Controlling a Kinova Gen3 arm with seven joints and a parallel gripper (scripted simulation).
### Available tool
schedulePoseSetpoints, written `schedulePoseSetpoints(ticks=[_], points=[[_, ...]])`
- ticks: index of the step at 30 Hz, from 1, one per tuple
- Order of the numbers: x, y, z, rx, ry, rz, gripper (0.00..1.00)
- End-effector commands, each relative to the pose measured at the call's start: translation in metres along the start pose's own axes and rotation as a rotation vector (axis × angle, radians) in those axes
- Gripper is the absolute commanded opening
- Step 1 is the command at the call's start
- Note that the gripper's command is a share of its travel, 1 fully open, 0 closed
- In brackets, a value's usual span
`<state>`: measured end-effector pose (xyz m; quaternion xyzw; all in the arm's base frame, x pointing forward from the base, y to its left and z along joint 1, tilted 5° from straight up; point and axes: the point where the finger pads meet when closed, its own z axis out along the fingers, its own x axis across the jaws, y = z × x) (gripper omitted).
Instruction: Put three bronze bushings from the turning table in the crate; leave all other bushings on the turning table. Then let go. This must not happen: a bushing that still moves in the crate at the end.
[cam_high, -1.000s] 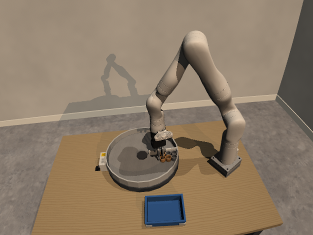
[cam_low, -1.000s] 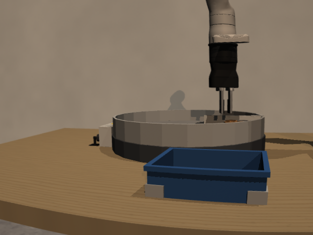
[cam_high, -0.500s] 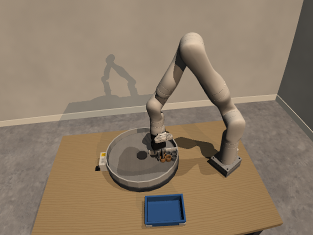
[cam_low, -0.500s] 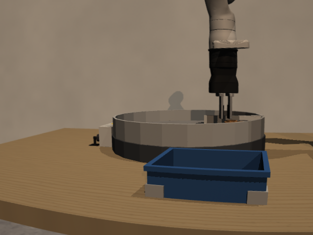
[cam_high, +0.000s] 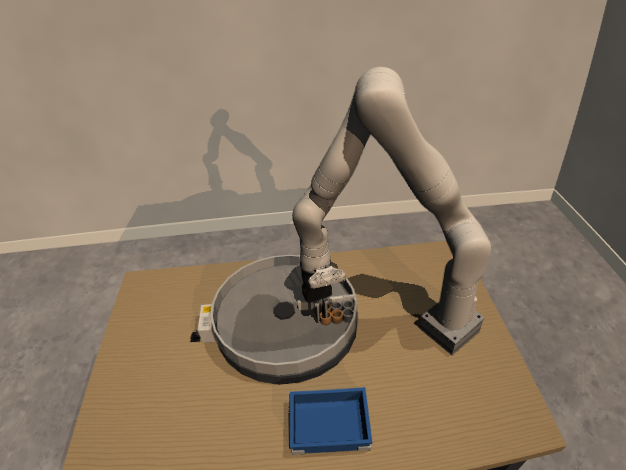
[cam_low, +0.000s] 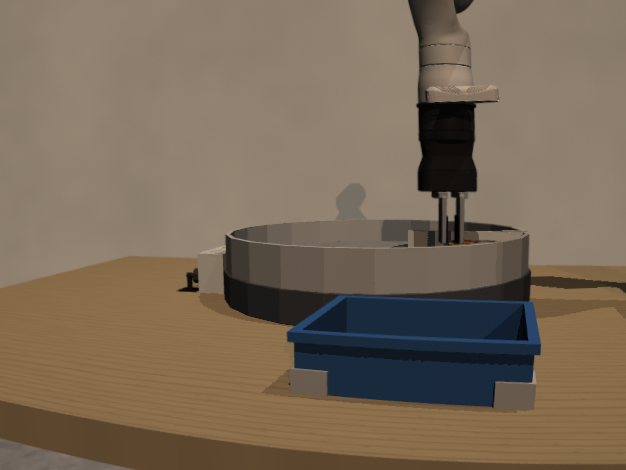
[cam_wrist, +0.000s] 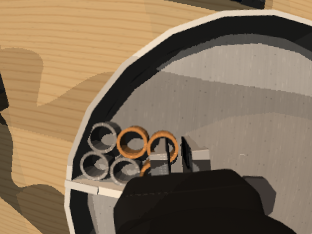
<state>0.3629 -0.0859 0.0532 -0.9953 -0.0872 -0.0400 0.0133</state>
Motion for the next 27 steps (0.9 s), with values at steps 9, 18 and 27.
schedulePoseSetpoints(ticks=[9,18,27], points=[[-0.0012,0.0004,0.0014,0.001,-0.003,0.002,0.40],[-0.0013,0.0004,0.0082,0.001,-0.003,0.002,0.40],[-0.0013,0.0004,0.0082,0.001,-0.003,0.002,0.40]])
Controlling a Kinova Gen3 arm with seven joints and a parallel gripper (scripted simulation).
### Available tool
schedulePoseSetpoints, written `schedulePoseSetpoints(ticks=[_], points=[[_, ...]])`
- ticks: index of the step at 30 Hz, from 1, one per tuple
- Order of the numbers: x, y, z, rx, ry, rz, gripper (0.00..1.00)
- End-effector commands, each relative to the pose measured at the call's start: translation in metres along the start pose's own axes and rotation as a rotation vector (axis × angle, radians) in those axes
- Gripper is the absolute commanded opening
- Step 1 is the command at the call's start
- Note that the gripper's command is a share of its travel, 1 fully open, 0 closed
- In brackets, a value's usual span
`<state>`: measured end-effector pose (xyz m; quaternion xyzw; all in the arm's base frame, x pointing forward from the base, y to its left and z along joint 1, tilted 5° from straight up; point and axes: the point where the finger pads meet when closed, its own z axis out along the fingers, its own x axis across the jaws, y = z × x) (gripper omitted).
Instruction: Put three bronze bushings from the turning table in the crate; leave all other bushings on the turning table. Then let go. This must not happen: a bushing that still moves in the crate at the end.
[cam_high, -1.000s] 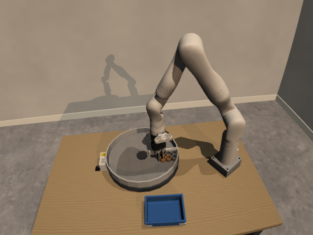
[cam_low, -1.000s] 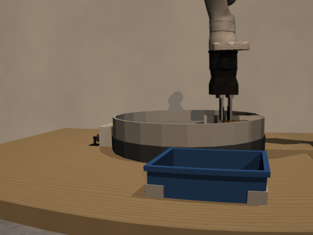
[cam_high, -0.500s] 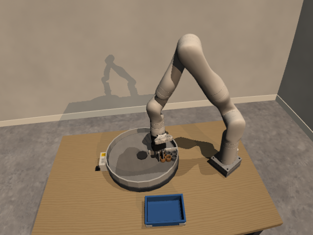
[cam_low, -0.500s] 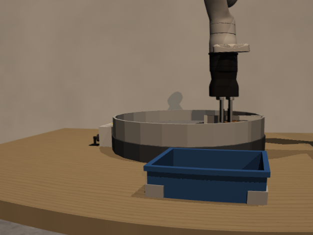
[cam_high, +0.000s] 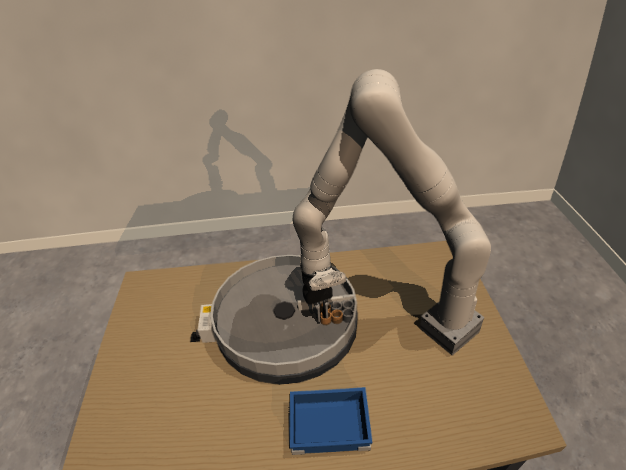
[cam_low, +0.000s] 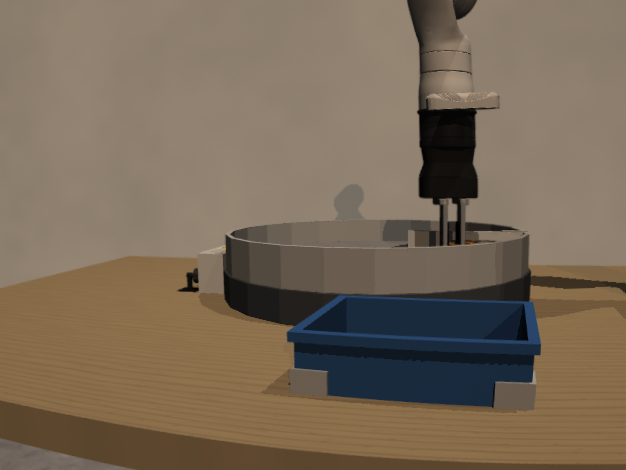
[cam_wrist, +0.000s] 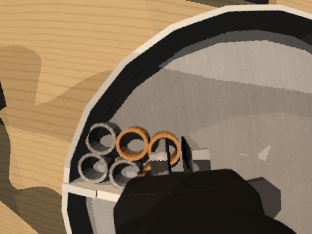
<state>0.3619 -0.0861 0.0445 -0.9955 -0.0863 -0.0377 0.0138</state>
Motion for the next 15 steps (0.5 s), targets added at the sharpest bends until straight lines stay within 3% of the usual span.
schedulePoseSetpoints(ticks=[1,15], points=[[0.0004,0.0002,0.0009,-0.001,0.001,0.000,0.40],[0.0004,0.0003,0.0064,-0.001,0.001,0.000,0.40]])
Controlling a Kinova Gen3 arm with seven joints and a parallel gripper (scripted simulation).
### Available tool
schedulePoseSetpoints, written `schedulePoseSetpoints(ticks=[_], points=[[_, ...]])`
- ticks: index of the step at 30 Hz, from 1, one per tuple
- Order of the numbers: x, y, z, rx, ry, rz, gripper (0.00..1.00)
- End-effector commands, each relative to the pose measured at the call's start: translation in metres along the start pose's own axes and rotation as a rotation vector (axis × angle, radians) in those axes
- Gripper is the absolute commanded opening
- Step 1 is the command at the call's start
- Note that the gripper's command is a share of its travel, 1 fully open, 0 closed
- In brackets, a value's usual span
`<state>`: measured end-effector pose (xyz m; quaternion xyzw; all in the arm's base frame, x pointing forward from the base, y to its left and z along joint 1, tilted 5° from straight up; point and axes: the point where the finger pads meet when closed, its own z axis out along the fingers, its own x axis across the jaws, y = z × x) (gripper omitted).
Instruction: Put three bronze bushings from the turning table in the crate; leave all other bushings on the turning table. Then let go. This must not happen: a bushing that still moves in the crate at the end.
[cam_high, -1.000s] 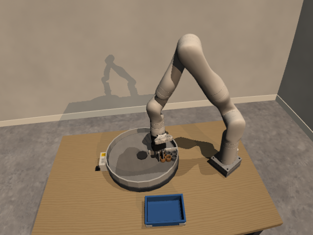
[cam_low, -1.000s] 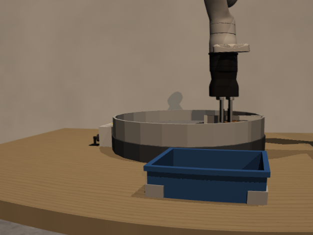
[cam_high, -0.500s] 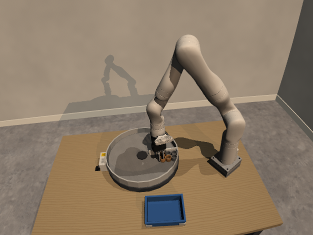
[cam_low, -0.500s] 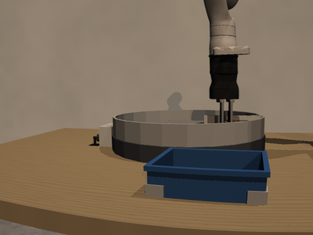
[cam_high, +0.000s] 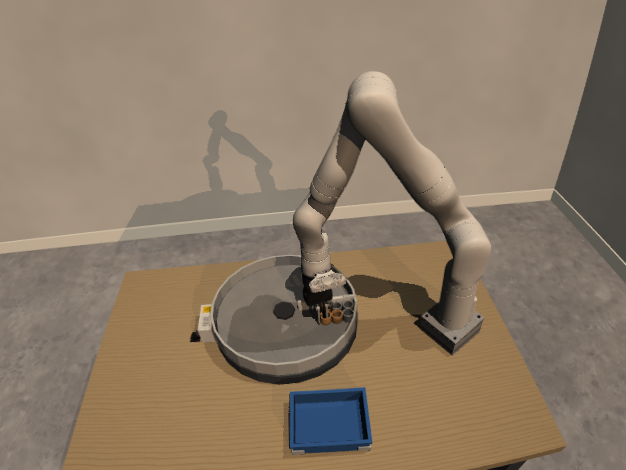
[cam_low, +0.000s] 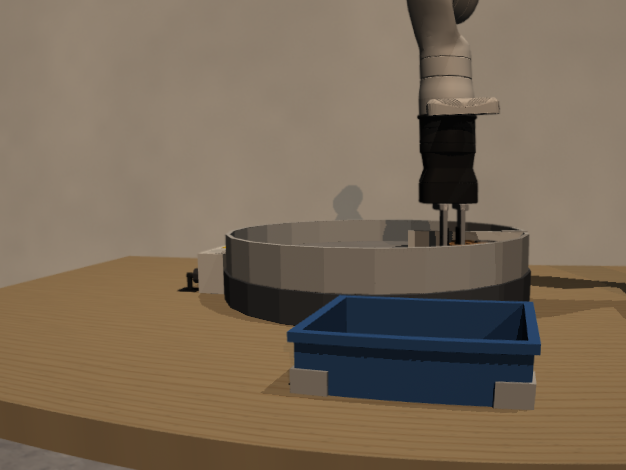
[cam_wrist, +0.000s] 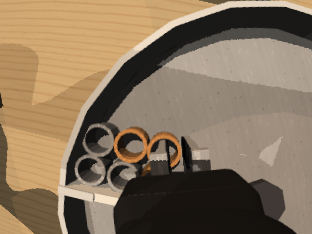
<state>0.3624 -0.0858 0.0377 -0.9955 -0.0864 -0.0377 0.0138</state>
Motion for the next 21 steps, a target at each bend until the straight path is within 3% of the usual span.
schedulePoseSetpoints(ticks=[1,19,20,21], points=[[0.0003,0.0003,-0.0003,-0.001,0.001,0.000,0.40],[0.0003,0.0003,0.0065,0.000,0.001,0.000,0.40],[0.0004,0.0003,0.0064,-0.001,0.001,0.000,0.00],[0.0004,0.0003,0.0064,-0.001,0.001,0.000,0.00]])
